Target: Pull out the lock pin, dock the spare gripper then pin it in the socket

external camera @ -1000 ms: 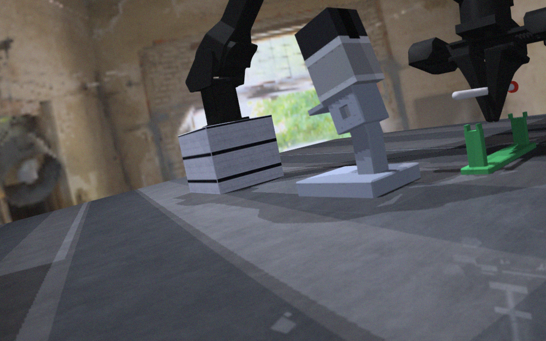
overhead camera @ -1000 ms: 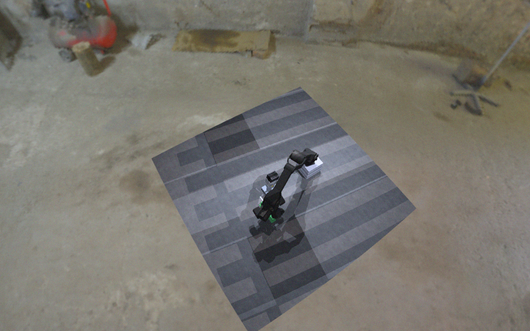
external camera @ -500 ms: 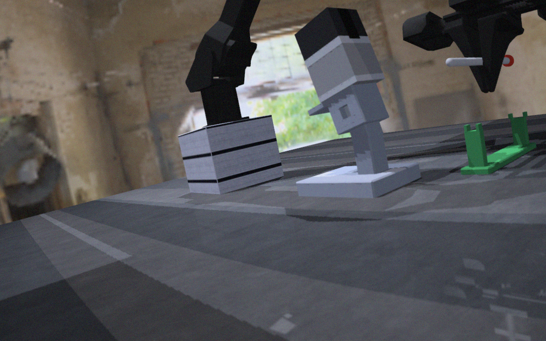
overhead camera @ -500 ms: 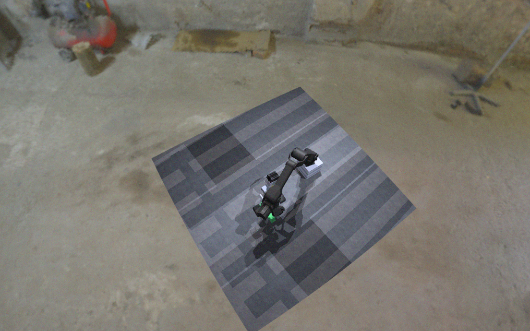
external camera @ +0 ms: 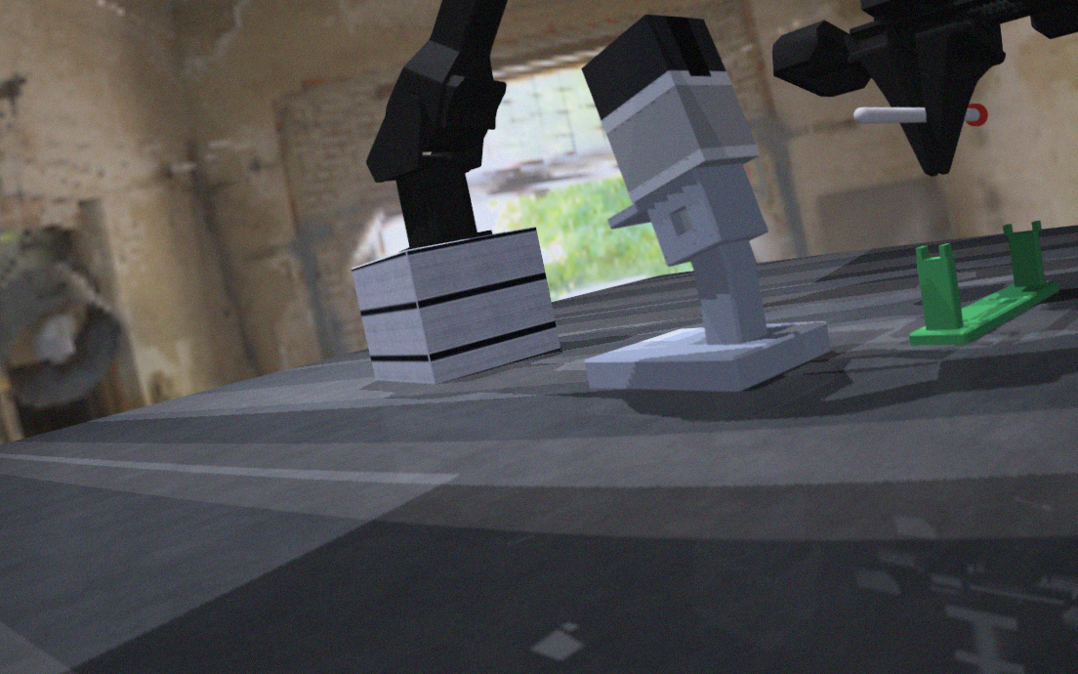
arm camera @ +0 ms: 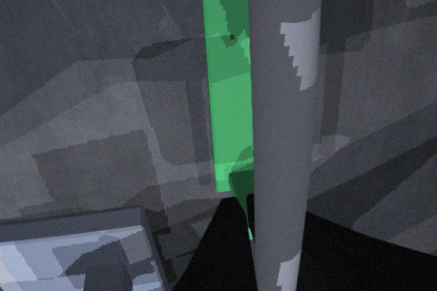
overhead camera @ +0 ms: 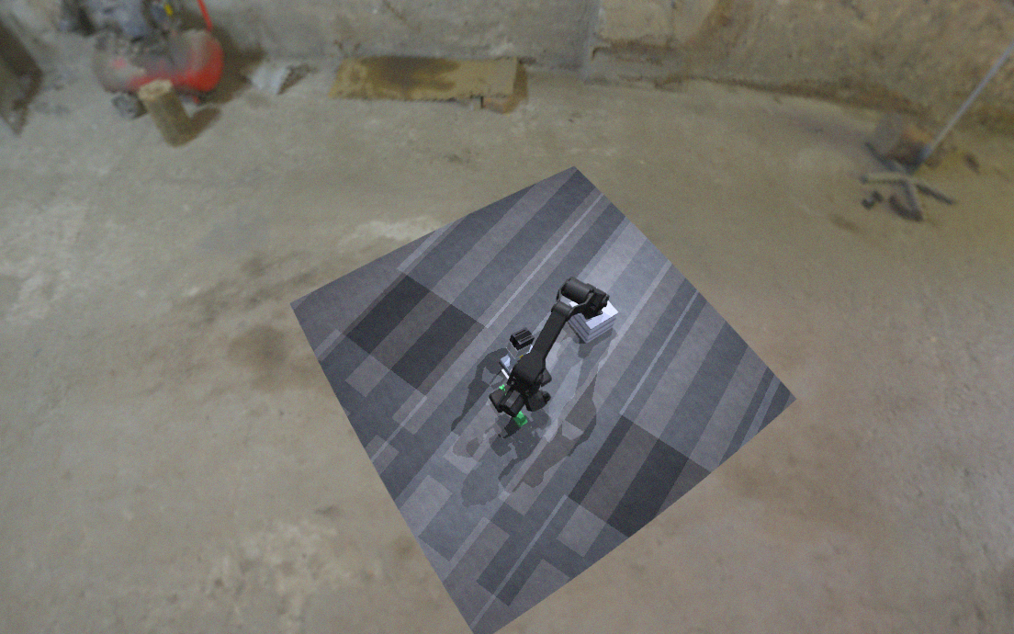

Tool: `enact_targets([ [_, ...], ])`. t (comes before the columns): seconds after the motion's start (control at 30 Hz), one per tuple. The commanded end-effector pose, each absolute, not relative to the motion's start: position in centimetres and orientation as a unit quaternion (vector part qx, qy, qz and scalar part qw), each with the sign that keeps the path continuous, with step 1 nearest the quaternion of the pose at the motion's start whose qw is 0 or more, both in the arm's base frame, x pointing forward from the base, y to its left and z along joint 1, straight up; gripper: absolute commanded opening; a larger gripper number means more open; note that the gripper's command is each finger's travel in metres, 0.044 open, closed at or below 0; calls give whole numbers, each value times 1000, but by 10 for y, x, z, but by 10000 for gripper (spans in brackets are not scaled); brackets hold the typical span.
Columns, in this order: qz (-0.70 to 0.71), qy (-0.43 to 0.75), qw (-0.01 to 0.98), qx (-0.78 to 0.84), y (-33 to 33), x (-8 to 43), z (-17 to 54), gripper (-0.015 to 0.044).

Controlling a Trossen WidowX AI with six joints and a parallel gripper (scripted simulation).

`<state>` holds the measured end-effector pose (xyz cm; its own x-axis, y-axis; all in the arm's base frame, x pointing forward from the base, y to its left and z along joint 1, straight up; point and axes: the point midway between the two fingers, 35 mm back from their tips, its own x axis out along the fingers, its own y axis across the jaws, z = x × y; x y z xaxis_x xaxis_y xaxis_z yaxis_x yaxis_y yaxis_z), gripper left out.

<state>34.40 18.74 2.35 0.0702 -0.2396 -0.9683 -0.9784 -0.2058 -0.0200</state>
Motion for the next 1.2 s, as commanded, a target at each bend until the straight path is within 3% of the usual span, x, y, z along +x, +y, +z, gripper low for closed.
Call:
enact_targets([
  [0.0, 471, 493, 394, -616, 187, 333, 26, 0],
  [0.87, 476, 490, 389, -619, 171, 266, 37, 0],
  [1.17, 477, 488, 389, -619, 172, 266, 1, 0],
])
